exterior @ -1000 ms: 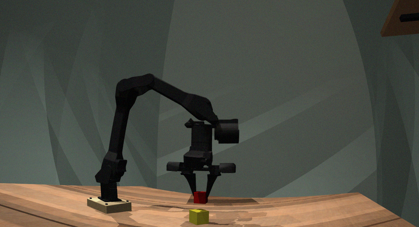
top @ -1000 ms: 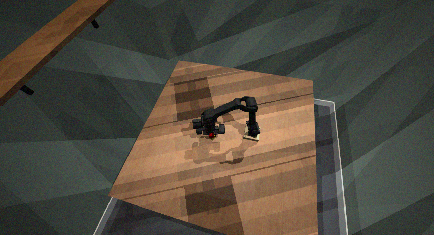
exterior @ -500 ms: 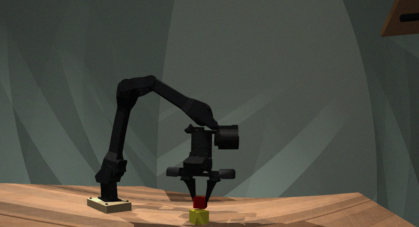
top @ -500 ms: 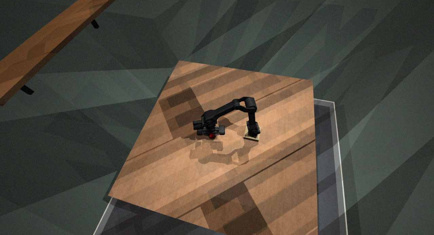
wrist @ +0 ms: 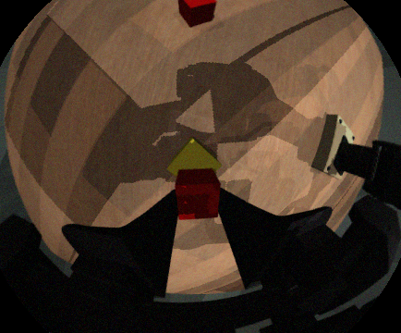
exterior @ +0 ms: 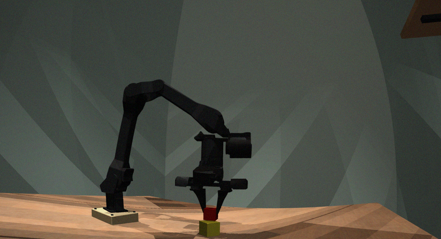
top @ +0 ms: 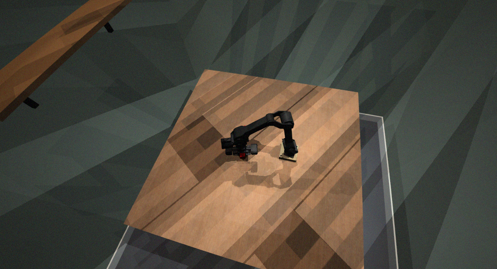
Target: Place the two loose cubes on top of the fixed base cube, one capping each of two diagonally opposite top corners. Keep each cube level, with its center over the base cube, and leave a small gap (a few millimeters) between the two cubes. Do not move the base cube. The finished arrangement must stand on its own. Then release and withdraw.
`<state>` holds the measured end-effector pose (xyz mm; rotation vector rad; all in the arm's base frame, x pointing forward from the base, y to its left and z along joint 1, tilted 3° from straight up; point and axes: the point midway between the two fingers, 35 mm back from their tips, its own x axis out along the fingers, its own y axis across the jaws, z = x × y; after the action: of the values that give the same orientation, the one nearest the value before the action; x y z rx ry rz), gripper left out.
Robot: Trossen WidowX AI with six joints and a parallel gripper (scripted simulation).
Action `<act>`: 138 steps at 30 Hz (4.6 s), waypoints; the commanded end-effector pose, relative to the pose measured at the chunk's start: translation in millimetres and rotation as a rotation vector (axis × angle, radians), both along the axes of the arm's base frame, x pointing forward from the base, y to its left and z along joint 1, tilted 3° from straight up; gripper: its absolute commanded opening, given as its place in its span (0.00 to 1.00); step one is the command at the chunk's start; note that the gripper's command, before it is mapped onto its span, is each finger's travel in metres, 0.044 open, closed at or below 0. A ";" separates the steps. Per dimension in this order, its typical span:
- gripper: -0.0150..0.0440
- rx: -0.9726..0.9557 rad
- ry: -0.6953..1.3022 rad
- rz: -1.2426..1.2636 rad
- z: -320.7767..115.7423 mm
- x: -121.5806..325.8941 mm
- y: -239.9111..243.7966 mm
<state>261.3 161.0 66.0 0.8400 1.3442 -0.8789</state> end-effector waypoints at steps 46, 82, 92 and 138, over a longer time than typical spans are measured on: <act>0.70 -0.005 0.008 0.092 36.6 25.5 -27.5; 0.70 -0.025 0.020 0.476 16.5 91.1 -196.8; 0.70 -0.025 0.020 0.476 0.2 91.4 -197.7; 0.43 -0.025 0.020 0.476 3.0 96.1 -197.7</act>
<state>355.5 -37.0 54.7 0.4585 1.4794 -0.5317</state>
